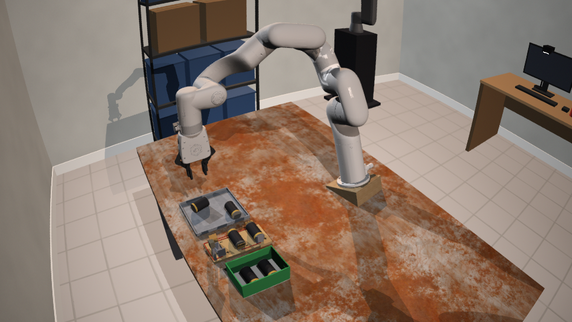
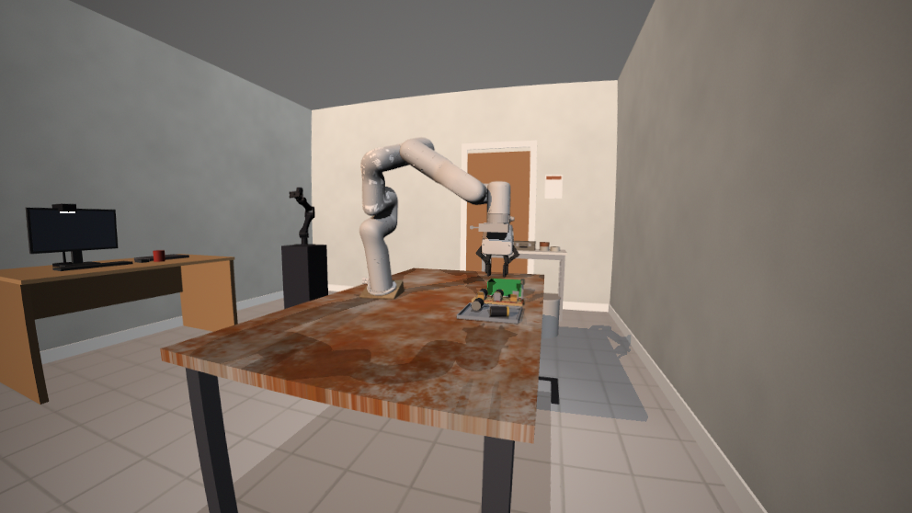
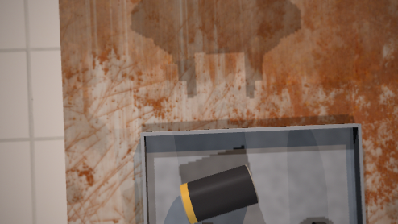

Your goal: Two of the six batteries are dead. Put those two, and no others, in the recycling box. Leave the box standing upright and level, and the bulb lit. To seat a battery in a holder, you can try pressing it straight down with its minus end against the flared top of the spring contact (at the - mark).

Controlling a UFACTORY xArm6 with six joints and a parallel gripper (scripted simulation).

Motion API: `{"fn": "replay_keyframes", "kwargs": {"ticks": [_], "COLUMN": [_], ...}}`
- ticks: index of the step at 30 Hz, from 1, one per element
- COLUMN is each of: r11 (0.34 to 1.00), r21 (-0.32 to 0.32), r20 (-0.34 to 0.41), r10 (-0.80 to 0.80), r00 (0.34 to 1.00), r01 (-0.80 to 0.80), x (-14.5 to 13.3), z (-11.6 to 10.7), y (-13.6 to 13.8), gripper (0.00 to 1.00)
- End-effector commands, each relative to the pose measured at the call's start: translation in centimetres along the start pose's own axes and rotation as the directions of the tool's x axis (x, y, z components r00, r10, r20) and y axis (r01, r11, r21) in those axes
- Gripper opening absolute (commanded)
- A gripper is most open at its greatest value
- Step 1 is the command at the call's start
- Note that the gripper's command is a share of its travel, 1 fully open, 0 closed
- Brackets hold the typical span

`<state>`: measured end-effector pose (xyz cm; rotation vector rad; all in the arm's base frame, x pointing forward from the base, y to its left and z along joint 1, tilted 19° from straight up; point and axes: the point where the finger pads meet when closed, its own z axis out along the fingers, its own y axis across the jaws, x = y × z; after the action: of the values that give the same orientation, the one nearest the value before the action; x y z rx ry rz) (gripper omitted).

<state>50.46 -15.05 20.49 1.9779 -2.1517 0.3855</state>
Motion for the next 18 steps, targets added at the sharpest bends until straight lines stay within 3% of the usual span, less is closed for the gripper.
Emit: {"fn": "replay_keyframes", "kwargs": {"ticks": [1,9,18], "r11": [0.998,0.973,0.861], "r21": [0.005,0.005,0.005], "r20": [0.000,0.000,0.002], "r10": [0.070,0.230,0.509], "r00": [0.998,0.973,0.861], "r01": [-0.070,-0.230,-0.509], "x": [0.05,0.05,0.05], "z": [-0.20,-0.20,-0.20], "y": [-0.13,-0.13,-0.13], "gripper": [0.51,0.51,0.51]}}
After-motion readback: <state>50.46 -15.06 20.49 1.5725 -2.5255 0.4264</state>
